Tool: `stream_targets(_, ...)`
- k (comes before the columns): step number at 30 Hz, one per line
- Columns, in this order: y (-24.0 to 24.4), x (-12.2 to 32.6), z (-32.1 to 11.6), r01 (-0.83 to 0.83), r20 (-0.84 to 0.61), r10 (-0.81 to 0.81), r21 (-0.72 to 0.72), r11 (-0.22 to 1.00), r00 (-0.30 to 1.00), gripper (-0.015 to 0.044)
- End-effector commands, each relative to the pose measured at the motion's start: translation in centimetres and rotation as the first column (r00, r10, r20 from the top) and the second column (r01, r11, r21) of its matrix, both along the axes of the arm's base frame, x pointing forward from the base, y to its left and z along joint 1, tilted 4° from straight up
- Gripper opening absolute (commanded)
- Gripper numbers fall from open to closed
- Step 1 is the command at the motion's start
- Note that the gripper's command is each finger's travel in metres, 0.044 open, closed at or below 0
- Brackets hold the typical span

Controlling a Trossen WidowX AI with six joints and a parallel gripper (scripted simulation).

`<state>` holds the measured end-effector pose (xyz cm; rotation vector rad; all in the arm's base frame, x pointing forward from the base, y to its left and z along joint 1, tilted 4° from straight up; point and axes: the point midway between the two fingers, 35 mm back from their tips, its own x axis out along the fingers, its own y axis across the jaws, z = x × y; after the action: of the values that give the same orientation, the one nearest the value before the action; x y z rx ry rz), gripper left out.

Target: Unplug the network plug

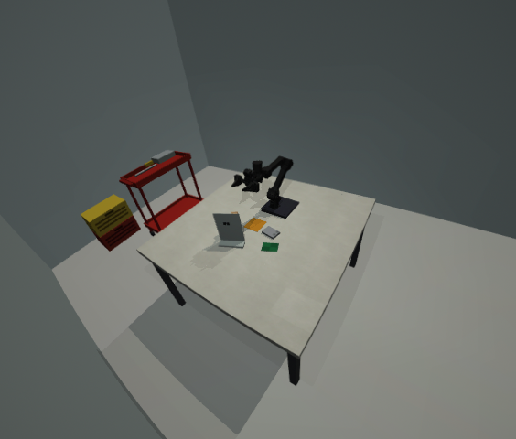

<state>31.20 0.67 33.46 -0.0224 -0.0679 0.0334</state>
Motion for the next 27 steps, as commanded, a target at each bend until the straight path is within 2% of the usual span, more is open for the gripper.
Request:
stream_targets(1,0.0,0.1,-0.1,0.0,0.0,0.0,-0.005,1.0,1.0,0.0374)
stream_targets(9,-1.4,2.5,-3.1,-0.021,0.0,0.022,-0.223,0.975,1.0,0.0164)
stream_targets(18,-3.5,4.1,-7.1,-0.045,0.001,0.051,-0.471,0.881,0.999,0.0156)
stream_targets(27,-5.7,4.3,-11.3,-0.059,0.004,0.085,-0.684,0.727,0.996,0.0156)
